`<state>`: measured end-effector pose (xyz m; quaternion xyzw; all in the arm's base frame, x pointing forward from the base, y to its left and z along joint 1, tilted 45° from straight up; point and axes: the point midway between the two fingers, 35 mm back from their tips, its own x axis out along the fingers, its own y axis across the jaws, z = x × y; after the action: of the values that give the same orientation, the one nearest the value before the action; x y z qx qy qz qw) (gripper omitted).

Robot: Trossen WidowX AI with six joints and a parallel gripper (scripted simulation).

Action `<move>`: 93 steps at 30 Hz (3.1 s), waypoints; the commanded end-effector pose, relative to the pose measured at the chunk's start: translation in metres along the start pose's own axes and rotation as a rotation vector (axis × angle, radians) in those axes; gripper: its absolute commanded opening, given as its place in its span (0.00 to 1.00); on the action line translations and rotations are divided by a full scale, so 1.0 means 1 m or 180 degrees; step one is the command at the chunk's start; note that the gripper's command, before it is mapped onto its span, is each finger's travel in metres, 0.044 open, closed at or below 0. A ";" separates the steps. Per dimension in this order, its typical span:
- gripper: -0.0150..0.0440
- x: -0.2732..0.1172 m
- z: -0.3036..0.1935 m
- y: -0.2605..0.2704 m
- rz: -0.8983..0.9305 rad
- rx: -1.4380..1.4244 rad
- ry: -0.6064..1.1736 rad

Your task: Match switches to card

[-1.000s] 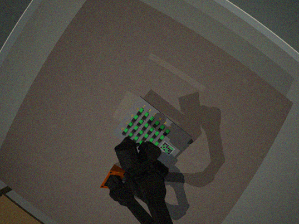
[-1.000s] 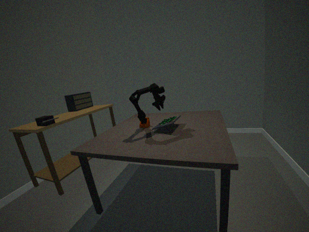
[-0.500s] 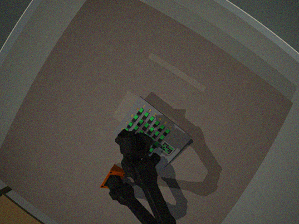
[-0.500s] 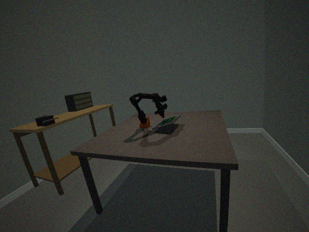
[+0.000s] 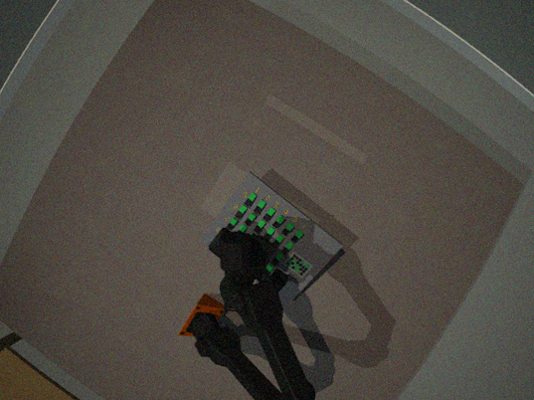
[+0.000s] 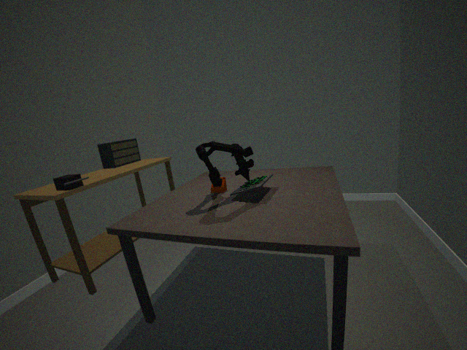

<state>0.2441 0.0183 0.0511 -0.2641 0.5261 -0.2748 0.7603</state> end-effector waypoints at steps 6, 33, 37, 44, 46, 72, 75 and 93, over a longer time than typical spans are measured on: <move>0.25 0.011 -0.004 -0.002 -0.0031 -0.0033 0.0021; 0.25 0.012 -0.004 -0.002 -0.0031 -0.0033 0.0021; 0.25 0.012 -0.004 -0.002 -0.0031 -0.0033 0.0021; 0.25 0.013 -0.004 -0.002 -0.0031 -0.0033 0.0021; 0.25 0.013 -0.004 -0.002 -0.0031 -0.0033 0.0021; 0.25 0.017 -0.004 -0.002 -0.0032 -0.0033 0.0021; 0.25 0.017 -0.004 -0.002 -0.0032 -0.0033 0.0021; 0.25 -0.048 -0.001 -0.001 -0.0026 -0.0036 0.0110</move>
<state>0.2329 0.0468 0.0766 -0.2668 0.5345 -0.2739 0.7537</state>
